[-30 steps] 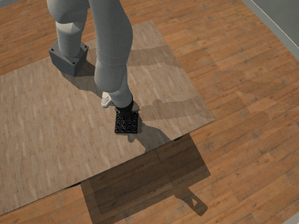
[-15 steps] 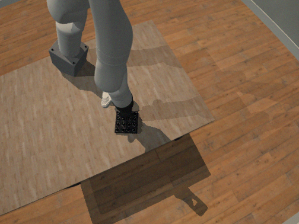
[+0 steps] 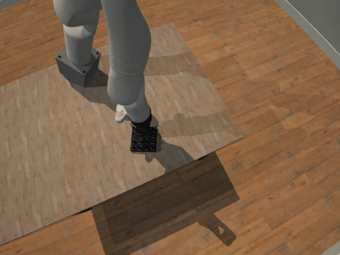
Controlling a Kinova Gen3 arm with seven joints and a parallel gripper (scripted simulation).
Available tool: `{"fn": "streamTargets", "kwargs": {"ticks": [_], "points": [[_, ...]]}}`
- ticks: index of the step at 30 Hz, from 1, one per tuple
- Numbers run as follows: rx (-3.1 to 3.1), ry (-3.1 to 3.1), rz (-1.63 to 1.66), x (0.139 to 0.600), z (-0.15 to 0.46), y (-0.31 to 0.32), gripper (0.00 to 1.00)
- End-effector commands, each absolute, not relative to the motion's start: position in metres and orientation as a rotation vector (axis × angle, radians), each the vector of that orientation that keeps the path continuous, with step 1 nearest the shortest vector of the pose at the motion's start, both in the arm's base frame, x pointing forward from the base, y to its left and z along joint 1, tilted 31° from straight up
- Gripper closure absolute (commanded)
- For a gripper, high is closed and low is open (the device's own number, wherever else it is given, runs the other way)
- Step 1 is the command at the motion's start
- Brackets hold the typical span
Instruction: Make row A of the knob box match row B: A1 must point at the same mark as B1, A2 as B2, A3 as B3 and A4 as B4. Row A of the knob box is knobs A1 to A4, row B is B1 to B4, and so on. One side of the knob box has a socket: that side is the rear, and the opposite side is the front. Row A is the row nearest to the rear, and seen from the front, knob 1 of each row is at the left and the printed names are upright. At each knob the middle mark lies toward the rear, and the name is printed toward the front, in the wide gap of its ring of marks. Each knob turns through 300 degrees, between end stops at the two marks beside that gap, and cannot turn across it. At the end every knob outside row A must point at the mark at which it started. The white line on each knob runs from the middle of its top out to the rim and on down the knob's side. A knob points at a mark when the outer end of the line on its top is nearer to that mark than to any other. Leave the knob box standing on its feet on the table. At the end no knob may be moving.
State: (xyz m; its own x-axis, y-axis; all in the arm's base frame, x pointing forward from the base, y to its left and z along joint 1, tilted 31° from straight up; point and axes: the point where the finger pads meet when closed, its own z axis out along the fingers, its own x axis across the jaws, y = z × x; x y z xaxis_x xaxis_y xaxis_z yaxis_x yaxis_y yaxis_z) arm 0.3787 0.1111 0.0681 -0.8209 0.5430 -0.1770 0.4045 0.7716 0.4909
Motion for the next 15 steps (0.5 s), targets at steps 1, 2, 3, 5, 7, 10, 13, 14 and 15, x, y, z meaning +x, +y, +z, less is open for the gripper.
{"fn": "streamTargets", "kwargs": {"ticks": [1, 2, 3, 5, 7, 10, 13, 14, 15], "points": [[0.731, 2.656, 0.634, 0.3788, 0.0684, 0.111, 0.7], [0.731, 2.656, 0.634, 0.3788, 0.0684, 0.111, 0.7], [0.731, 2.656, 0.634, 0.3788, 0.0684, 0.111, 0.7], [0.731, 2.656, 0.634, 0.3788, 0.0684, 0.111, 0.7], [0.73, 2.656, 0.634, 0.3788, 0.0684, 0.111, 0.7], [0.727, 2.657, 0.634, 0.3788, 0.0684, 0.111, 0.7], [0.719, 2.658, 0.632, 0.3788, 0.0684, 0.111, 0.7], [0.715, 2.658, 0.631, 0.3788, 0.0684, 0.111, 0.7], [0.71, 2.659, 0.63, 0.3788, 0.0684, 0.111, 0.7]]}}
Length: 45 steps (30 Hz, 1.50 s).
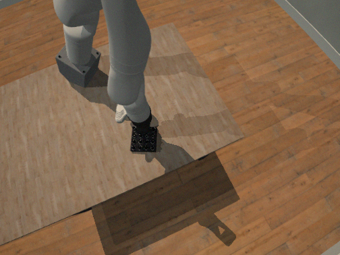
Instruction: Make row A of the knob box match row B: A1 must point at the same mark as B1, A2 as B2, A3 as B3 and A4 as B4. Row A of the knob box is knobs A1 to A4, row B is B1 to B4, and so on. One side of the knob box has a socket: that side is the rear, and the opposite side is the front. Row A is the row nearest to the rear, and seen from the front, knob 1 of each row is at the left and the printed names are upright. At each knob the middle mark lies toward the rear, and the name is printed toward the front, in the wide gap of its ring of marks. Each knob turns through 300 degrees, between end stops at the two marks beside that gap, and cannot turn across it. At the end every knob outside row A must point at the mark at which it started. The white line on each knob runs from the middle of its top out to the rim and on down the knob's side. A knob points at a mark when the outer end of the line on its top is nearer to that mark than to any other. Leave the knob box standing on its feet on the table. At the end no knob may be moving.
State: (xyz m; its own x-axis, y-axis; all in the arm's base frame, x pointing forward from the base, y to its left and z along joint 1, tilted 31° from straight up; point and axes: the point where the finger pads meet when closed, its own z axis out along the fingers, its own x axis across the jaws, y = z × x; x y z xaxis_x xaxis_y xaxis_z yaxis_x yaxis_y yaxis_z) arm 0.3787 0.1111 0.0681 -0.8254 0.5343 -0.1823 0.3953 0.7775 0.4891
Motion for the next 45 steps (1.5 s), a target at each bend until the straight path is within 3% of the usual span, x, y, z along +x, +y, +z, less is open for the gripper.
{"fn": "streamTargets", "kwargs": {"ticks": [1, 45], "points": [[0.704, 2.66, 0.629, 0.3788, 0.0684, 0.111, 0.7], [-0.232, 2.646, 0.423, 0.3788, 0.0685, 0.111, 0.7]]}}
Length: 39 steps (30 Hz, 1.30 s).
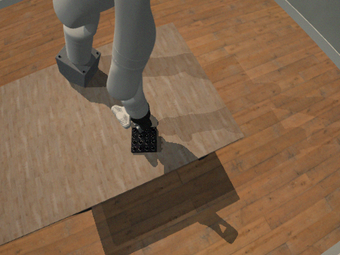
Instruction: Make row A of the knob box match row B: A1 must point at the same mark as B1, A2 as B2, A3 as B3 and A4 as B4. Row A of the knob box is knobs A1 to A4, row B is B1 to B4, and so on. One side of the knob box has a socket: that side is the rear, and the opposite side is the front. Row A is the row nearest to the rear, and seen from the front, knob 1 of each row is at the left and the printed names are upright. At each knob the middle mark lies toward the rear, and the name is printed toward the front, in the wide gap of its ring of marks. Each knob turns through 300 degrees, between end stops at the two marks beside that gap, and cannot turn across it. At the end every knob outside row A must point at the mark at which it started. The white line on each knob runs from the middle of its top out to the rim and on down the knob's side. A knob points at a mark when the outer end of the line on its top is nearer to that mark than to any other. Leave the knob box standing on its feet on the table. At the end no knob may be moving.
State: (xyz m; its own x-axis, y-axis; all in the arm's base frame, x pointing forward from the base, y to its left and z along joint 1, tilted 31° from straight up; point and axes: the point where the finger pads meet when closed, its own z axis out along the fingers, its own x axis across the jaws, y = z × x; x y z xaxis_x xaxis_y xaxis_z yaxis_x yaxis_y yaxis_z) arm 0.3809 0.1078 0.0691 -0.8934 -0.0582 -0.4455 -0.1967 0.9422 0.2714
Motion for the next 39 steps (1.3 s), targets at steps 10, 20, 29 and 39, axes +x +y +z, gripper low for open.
{"fn": "streamTargets", "kwargs": {"ticks": [10, 20, 29, 39], "points": [[-0.579, 2.566, 0.333, 0.3788, 0.0685, 0.111, 0.7], [-0.825, 2.482, 0.264, 0.3788, 0.0685, 0.111, 0.7], [-1.051, 2.384, 0.197, 0.3788, 0.0685, 0.111, 0.7], [-1.2, 2.306, 0.151, 0.3788, 0.0685, 0.111, 0.7]]}}
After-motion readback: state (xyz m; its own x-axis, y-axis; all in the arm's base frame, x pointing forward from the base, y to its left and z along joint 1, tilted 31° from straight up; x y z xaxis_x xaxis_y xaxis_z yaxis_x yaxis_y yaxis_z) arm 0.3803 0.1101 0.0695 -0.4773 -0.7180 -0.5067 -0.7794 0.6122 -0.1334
